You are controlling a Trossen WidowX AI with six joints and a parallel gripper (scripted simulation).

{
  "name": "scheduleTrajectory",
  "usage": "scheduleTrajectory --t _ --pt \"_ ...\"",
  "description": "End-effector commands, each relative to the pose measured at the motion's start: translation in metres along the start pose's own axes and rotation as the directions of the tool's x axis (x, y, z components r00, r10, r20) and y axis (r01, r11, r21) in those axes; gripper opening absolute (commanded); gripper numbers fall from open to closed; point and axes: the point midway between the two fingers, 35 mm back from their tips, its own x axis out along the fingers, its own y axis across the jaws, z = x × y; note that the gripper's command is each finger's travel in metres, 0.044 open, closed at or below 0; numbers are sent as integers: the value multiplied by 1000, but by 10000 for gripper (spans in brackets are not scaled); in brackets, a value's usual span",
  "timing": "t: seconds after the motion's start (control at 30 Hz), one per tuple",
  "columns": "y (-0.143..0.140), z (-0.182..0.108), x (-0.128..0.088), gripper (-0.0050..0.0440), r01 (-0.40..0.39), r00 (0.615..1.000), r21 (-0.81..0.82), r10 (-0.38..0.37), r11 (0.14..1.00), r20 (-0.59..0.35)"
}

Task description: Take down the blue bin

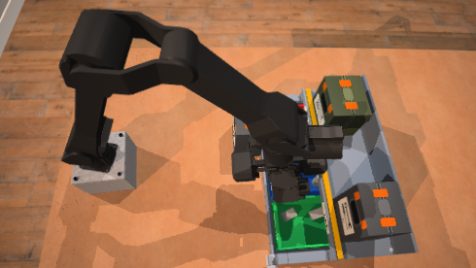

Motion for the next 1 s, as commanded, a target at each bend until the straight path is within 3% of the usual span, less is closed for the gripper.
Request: scheduleTrajectory --t 0.0,0.97 --pt "6 0 -8 425 -27 1000 0 27 1000 -2" --pt "2 0 -14 425 -26 1000 0 26 1000 -2"
